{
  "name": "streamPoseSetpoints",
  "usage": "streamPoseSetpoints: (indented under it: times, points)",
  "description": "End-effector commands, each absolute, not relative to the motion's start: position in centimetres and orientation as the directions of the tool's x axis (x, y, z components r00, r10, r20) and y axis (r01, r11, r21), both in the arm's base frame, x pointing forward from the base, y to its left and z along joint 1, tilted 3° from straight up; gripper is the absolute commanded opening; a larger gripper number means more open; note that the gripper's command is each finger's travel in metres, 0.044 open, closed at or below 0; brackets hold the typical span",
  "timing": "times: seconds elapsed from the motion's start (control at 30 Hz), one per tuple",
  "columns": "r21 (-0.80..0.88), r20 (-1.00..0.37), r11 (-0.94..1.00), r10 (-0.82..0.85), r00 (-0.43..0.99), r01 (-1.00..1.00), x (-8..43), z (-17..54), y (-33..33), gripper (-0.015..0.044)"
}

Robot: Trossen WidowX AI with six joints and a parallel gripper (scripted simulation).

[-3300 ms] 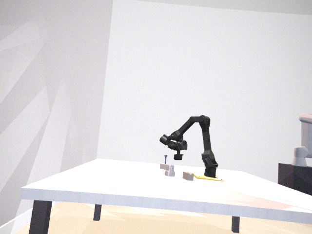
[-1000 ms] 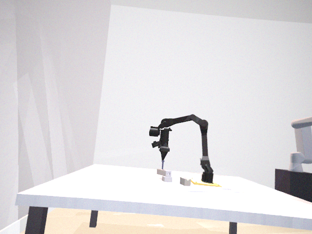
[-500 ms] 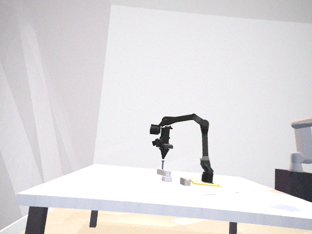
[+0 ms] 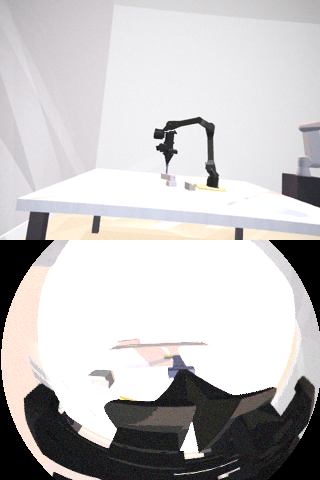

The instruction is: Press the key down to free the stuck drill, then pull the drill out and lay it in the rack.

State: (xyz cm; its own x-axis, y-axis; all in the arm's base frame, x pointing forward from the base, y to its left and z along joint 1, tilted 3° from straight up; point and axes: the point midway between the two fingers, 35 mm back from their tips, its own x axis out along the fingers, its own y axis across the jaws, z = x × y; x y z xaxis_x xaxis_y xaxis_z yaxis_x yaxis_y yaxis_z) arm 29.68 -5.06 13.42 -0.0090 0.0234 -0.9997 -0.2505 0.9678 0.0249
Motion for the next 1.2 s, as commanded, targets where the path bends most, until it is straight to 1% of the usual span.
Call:
streamPoseSetpoints:
  times: [0.0,1.17]
  points:
    - [0.034,-0.999,0.966,0.03,-0.02,-0.257,29.38,13.1,-4.87,0.0]
    - [0.034,-0.999,0.966,0.03,-0.02,-0.257,29.63,12.58,-4.95,0.0]
